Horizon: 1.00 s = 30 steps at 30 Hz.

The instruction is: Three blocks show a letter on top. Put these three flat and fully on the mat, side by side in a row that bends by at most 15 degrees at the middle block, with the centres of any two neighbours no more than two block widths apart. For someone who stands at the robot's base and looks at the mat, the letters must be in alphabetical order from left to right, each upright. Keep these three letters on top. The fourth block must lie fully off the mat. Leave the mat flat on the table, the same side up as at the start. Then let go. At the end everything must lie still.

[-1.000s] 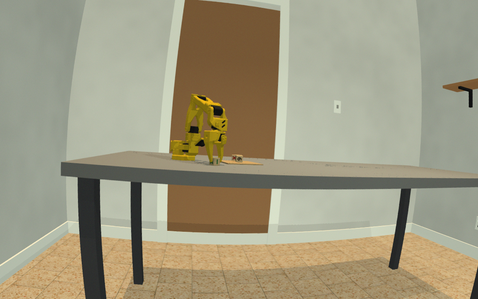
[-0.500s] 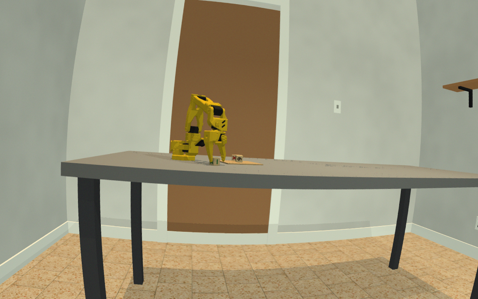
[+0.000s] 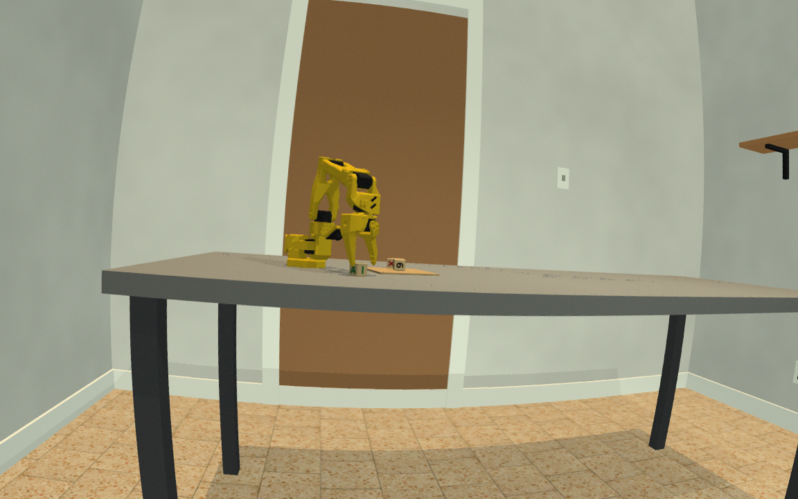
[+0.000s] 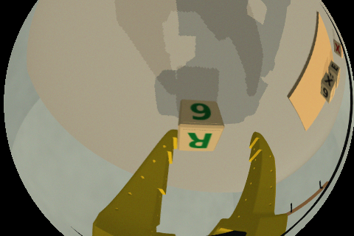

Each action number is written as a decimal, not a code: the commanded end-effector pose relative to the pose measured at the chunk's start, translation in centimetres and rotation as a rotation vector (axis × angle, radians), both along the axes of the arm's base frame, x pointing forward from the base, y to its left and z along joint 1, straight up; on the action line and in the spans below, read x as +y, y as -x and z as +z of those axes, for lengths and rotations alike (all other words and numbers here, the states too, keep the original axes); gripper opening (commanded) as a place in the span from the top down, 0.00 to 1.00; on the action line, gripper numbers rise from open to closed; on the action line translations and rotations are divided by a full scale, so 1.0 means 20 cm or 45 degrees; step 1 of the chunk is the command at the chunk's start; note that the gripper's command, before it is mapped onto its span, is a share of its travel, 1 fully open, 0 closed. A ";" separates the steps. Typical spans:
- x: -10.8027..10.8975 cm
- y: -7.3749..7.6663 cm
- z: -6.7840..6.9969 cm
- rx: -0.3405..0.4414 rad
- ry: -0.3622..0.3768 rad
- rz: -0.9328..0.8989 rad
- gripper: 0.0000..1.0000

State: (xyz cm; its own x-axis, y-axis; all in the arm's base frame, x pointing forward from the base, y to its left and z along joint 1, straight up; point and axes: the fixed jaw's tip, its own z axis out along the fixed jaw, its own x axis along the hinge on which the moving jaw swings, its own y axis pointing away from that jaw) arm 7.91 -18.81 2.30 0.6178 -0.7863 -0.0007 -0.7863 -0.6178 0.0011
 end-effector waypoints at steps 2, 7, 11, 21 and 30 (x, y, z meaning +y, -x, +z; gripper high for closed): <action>-0.04 -0.02 0.13 -0.035 0.071 0.000 0.67; -0.04 -0.02 0.19 -0.035 0.071 0.000 0.67; -0.03 -0.01 0.26 -0.035 0.071 0.000 0.67; -0.02 -0.01 0.30 -0.035 0.071 0.000 0.67; -0.02 -0.01 0.30 -0.035 0.071 0.000 0.67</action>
